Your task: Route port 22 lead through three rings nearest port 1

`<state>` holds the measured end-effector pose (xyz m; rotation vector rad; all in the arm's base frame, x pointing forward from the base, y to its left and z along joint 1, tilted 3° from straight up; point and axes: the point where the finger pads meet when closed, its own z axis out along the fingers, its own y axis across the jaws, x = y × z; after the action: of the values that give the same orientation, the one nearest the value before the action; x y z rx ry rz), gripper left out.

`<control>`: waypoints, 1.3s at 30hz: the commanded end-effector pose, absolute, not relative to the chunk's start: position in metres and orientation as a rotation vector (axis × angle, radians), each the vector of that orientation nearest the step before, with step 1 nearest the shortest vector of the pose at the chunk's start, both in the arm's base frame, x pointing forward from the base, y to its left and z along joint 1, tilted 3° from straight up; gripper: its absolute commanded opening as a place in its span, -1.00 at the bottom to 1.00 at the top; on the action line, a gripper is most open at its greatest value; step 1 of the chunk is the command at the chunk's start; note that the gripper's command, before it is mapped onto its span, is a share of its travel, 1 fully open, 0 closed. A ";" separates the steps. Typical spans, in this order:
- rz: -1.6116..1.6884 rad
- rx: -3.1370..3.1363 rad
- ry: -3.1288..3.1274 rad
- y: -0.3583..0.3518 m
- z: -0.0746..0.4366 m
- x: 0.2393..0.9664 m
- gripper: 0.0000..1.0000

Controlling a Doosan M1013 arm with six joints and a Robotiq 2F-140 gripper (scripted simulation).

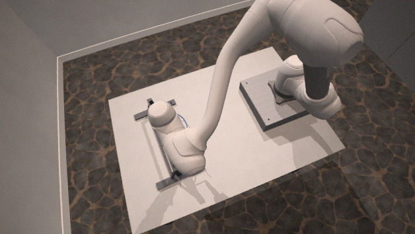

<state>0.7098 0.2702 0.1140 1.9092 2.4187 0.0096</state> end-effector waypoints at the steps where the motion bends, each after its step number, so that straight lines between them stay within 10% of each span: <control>1: 0.010 1.909 2.419 0.270 0.114 0.710 -1.00; 39: 0.009 1.889 2.435 0.217 0.116 0.707 -1.00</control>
<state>0.7094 0.2540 0.1149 1.9067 2.4213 0.0109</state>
